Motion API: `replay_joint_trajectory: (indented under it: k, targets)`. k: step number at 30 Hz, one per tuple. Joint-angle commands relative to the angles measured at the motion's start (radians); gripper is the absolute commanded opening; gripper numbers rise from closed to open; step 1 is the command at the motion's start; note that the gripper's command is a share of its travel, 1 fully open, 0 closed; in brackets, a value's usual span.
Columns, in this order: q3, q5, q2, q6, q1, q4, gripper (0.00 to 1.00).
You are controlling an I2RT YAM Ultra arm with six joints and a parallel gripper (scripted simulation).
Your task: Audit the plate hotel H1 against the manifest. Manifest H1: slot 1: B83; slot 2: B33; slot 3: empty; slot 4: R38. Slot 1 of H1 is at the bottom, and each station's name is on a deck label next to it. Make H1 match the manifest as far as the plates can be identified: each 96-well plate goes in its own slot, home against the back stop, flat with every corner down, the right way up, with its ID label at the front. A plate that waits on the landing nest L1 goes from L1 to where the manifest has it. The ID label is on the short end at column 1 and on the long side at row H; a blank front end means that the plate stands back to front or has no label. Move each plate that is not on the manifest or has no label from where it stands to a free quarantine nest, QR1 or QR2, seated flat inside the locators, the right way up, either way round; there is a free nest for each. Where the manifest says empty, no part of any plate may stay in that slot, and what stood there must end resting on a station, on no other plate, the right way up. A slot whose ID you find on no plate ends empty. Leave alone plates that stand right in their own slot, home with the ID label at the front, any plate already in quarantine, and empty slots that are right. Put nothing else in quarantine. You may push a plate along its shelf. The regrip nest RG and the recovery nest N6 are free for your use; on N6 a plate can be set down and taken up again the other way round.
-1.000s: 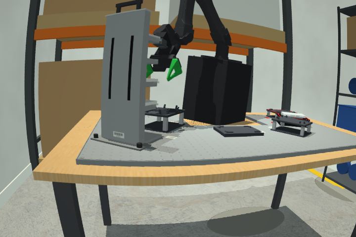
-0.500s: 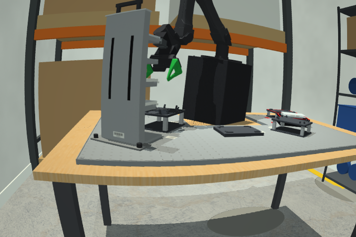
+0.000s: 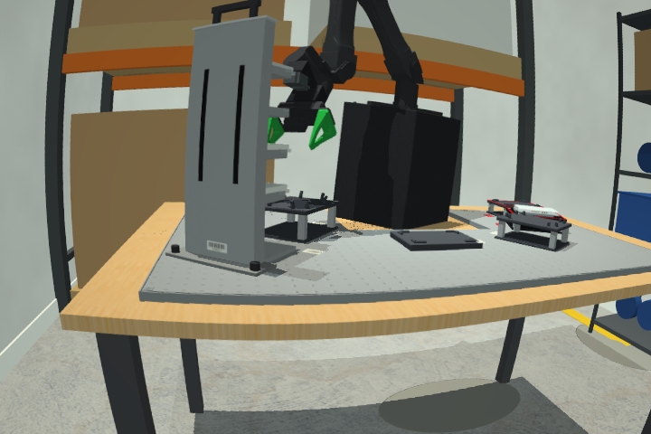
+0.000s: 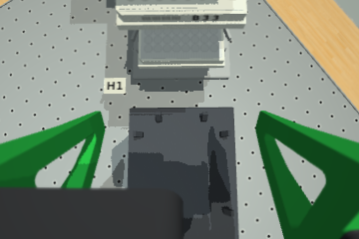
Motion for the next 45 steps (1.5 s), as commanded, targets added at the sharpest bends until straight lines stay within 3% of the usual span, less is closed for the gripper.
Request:
replay_joint_trajectory:
  k: [1, 7, 8, 12, 45]
  targets:
    - [-0.017, -0.015, -0.030, -0.010, -0.014, 0.029, 1.00]
    - [-0.052, -0.025, -0.038, -0.022, -0.029, 0.050, 1.00]
    - [-0.052, -0.025, 0.001, -0.021, -0.029, 0.055, 1.00]
    - [-0.008, -0.025, 0.033, -0.018, -0.023, 0.083, 1.00]
    - [0.047, -0.011, 0.260, -0.002, 0.002, 0.259, 1.00]
